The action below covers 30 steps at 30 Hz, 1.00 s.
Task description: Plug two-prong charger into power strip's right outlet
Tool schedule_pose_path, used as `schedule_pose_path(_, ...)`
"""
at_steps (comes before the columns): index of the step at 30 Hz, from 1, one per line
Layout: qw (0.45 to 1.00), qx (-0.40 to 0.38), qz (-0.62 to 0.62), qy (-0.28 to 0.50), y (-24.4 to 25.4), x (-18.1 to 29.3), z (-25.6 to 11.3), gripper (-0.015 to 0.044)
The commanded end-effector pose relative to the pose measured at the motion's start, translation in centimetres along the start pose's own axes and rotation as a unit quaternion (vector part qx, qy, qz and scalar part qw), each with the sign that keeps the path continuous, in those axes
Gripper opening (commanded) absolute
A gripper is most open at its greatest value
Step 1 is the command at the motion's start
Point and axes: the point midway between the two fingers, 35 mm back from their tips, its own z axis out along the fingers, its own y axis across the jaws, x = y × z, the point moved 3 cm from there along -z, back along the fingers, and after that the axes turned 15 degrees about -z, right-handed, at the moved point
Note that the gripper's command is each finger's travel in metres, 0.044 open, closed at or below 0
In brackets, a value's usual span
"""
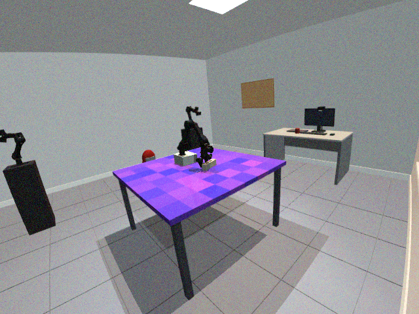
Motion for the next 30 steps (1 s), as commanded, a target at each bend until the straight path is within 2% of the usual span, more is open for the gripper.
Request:
schedule_pose_path(1,1.0,0.001,0.0,-0.003,0.0,0.07,-0.01,0.044)
schedule_pose_path(30,1.0,0.004,-0.001,-0.014,0.21,0.83,0.1,0.044)
